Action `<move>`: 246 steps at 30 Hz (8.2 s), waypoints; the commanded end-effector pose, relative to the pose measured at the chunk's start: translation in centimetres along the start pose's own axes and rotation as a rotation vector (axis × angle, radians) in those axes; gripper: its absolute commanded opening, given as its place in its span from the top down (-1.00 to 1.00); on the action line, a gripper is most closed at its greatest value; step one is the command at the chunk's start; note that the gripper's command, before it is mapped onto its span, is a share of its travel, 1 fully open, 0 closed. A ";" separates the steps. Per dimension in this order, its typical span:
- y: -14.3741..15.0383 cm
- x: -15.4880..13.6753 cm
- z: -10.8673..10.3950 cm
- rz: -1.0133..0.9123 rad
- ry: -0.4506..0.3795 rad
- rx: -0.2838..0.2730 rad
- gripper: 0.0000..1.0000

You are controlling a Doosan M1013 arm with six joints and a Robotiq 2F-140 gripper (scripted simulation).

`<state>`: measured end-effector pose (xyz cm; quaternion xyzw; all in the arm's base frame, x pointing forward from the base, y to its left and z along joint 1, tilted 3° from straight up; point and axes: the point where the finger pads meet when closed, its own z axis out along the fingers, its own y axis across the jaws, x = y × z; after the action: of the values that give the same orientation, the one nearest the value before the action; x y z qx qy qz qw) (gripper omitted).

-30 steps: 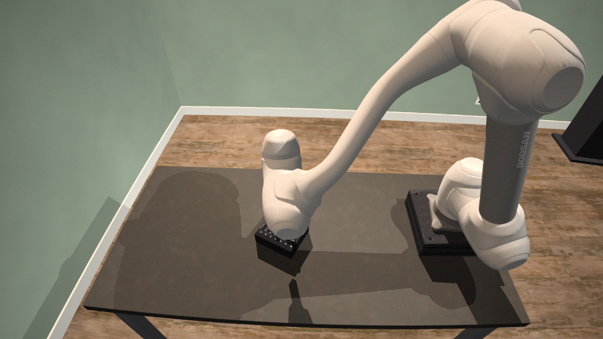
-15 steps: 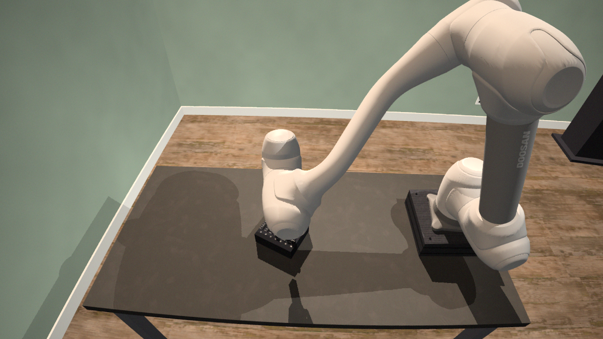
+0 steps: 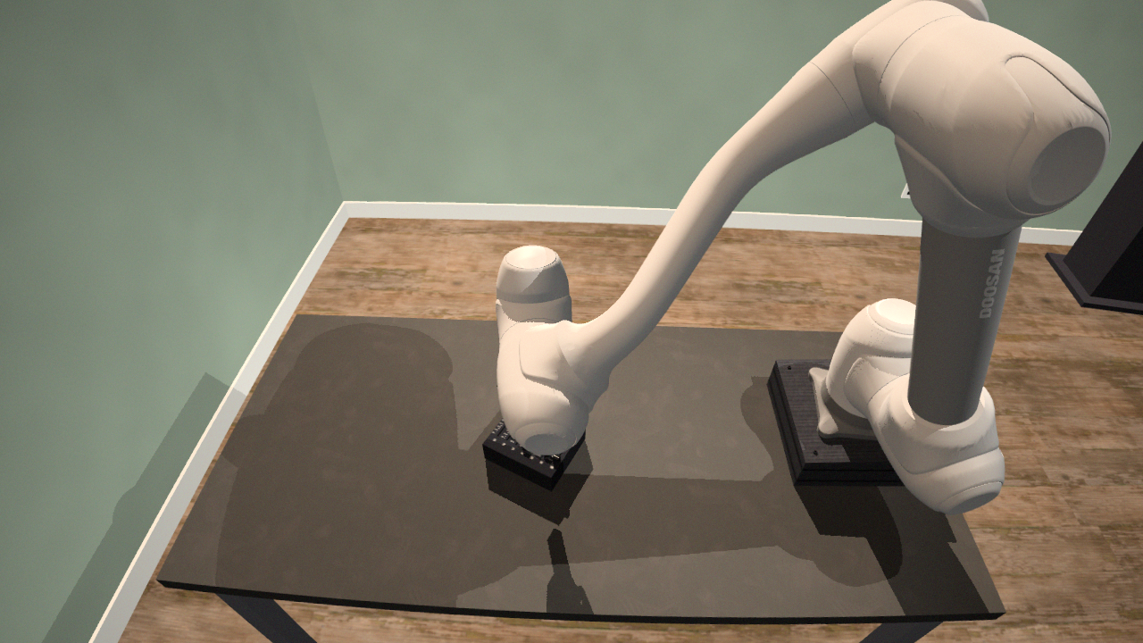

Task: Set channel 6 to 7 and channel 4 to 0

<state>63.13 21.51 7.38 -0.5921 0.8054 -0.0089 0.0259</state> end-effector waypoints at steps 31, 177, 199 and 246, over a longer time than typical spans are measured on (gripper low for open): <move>0.1 -0.1 1.6 0.026 0.000 0.000 0.80; 0.1 1.3 3.5 0.026 0.000 0.000 0.80; 0.2 2.3 3.5 0.026 0.000 0.000 0.80; 0.2 2.6 3.5 0.026 0.000 0.000 0.80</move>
<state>62.35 19.06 3.75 -0.5816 0.8130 -0.0088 0.0258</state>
